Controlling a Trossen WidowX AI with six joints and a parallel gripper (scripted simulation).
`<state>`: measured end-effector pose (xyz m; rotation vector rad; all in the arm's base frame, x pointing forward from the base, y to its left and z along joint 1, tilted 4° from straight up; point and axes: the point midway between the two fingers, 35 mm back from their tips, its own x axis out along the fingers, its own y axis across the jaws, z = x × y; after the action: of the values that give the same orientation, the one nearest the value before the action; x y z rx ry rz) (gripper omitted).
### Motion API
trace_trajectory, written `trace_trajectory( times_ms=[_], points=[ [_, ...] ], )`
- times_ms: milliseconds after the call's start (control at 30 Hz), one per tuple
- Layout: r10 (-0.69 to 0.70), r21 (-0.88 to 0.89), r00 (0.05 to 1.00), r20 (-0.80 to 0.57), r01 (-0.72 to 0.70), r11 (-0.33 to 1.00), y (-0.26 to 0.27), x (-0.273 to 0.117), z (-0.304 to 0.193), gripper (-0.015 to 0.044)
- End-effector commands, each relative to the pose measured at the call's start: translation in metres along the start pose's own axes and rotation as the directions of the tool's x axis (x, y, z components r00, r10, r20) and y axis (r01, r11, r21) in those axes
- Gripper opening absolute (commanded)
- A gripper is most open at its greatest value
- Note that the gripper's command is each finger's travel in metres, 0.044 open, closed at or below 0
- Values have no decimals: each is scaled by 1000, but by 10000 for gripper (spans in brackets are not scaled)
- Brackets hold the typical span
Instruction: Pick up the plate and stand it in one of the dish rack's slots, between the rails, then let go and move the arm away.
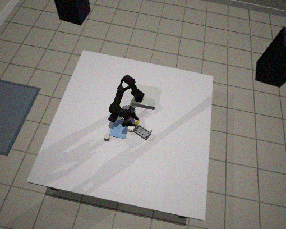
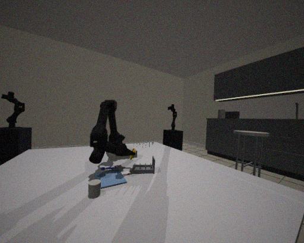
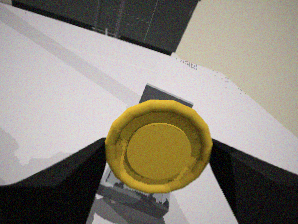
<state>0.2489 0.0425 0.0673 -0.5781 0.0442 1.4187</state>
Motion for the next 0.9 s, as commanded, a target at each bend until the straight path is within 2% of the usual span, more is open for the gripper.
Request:
trace_trajectory(
  times_ms=[0,100,533,867],
  points=[
    [-119,86,991,59,114,990,1,-4,-4,0],
    [-162,111,984,75,153,982,0,-6,-5,0],
    [-161,111,984,75,153,982,0,-6,-5,0],
    [-156,100,985,70,149,984,5,13,-24,0]
  ],
)
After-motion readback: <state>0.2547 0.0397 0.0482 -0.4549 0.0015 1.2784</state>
